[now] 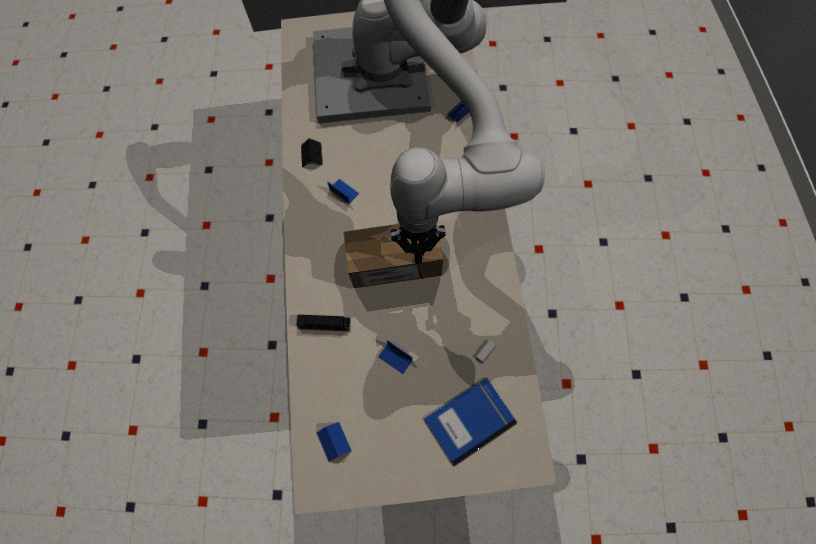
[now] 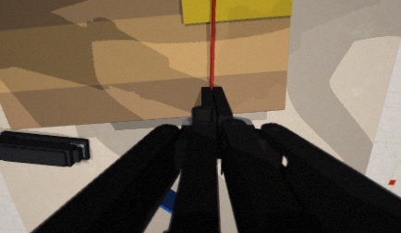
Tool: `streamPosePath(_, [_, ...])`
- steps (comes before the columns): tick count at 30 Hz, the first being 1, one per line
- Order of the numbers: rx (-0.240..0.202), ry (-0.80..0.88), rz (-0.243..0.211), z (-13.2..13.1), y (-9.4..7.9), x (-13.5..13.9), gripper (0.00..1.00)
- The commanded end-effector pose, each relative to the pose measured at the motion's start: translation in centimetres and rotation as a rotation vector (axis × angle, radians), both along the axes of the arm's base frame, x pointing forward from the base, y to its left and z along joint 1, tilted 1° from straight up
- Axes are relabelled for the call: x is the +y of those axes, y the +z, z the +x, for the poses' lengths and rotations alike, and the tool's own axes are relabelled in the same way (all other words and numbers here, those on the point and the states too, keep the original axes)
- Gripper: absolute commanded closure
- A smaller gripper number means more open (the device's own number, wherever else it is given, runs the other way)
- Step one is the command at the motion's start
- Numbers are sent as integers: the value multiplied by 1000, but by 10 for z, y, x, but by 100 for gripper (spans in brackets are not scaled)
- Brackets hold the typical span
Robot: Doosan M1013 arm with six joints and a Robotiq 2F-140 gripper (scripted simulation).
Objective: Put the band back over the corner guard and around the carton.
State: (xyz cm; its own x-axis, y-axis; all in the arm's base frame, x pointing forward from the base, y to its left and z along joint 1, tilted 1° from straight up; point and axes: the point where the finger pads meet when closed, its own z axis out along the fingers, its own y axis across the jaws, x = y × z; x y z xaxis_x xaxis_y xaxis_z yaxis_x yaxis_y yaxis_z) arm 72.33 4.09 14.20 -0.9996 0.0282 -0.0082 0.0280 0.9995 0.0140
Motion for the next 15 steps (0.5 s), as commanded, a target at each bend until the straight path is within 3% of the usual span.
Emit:
streamPosePath(1, [-1, -6, -1, 0, -2, 1, 90])
streamPosePath(15, [0, -5, -1, 0, 2, 2, 90])
